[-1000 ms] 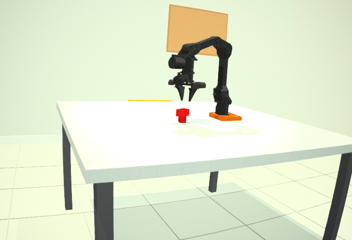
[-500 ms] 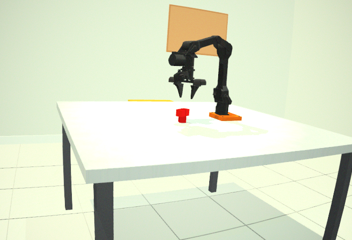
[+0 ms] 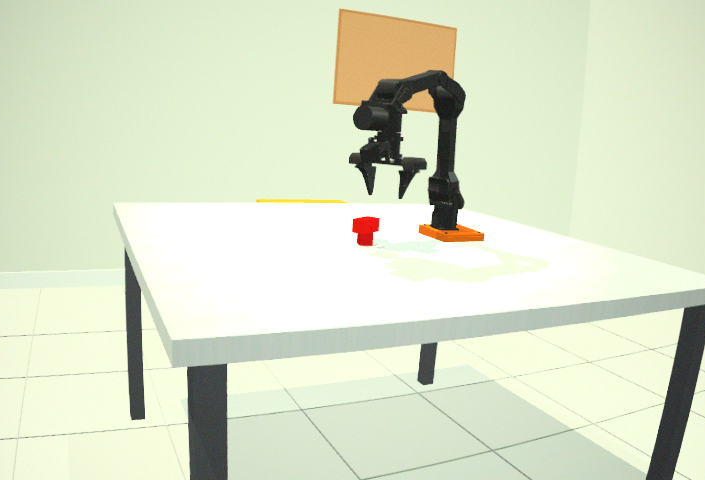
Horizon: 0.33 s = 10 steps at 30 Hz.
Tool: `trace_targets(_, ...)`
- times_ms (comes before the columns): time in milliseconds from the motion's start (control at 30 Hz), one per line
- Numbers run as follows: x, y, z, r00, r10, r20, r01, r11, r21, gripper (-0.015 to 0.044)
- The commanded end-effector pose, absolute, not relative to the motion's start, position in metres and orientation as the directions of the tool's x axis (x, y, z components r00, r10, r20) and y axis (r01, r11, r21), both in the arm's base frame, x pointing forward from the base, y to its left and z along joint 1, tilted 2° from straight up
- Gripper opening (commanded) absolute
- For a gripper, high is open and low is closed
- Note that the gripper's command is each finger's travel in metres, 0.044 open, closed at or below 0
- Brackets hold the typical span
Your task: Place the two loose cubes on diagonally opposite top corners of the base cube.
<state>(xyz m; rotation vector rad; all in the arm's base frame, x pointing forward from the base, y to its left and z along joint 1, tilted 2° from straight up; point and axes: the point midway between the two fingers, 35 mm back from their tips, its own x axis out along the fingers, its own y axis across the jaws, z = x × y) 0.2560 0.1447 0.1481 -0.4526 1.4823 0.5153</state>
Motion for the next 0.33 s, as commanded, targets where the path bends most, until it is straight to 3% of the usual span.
trace_targets(0,0.235,0.195,0.151,0.018,0.048,-0.999,-0.589,0.808,0.028,0.04)
trace_targets(300,0.224,0.214,0.152,0.017,0.05,-0.999,-0.589,0.808,0.03,0.04)
